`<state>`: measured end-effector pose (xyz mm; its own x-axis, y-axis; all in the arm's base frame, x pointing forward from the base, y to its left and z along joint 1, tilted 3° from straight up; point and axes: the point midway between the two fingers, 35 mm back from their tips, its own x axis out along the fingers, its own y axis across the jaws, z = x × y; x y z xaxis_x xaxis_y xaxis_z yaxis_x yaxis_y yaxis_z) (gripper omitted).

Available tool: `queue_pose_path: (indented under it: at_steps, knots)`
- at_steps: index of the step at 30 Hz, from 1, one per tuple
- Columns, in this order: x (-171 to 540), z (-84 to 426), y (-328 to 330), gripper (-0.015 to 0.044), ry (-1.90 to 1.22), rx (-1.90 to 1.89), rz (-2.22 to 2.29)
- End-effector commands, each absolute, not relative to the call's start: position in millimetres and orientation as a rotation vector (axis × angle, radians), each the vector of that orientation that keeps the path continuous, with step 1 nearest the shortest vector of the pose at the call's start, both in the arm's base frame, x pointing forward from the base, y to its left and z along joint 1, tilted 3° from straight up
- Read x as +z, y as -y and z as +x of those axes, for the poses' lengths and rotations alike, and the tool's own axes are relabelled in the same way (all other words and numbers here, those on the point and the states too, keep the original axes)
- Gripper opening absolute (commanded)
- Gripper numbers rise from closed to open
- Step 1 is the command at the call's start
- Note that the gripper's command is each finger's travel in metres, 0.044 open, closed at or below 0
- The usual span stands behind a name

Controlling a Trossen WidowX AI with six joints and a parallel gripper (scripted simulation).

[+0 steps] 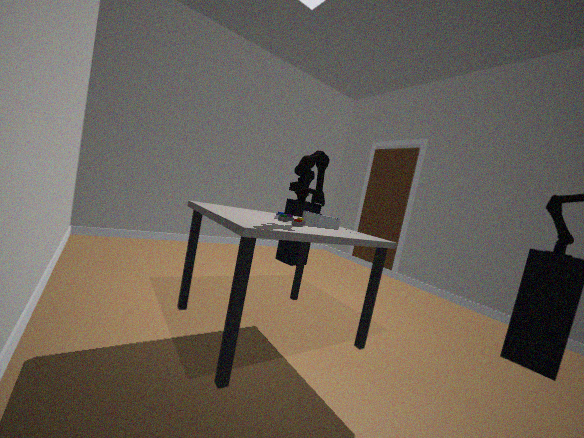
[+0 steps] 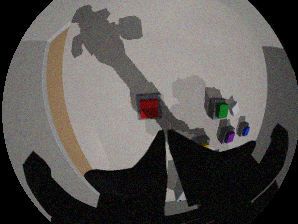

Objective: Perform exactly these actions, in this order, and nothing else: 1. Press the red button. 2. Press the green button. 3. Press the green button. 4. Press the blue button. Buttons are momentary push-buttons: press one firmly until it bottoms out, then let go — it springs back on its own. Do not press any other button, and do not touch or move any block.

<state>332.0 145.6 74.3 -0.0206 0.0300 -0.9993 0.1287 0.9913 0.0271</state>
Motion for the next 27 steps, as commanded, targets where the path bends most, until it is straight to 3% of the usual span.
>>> queue_pose_path:
  at_steps: [1, 8, 27]
  knots:
    - [77, 327, -78, 0.002, -1.589, -0.104, 0.131]
    - [73, 294, 8, 0.002, -1.593, -0.11, 0.125]
    - [10, 291, 9, 0.002, -1.593, -0.11, 0.125]
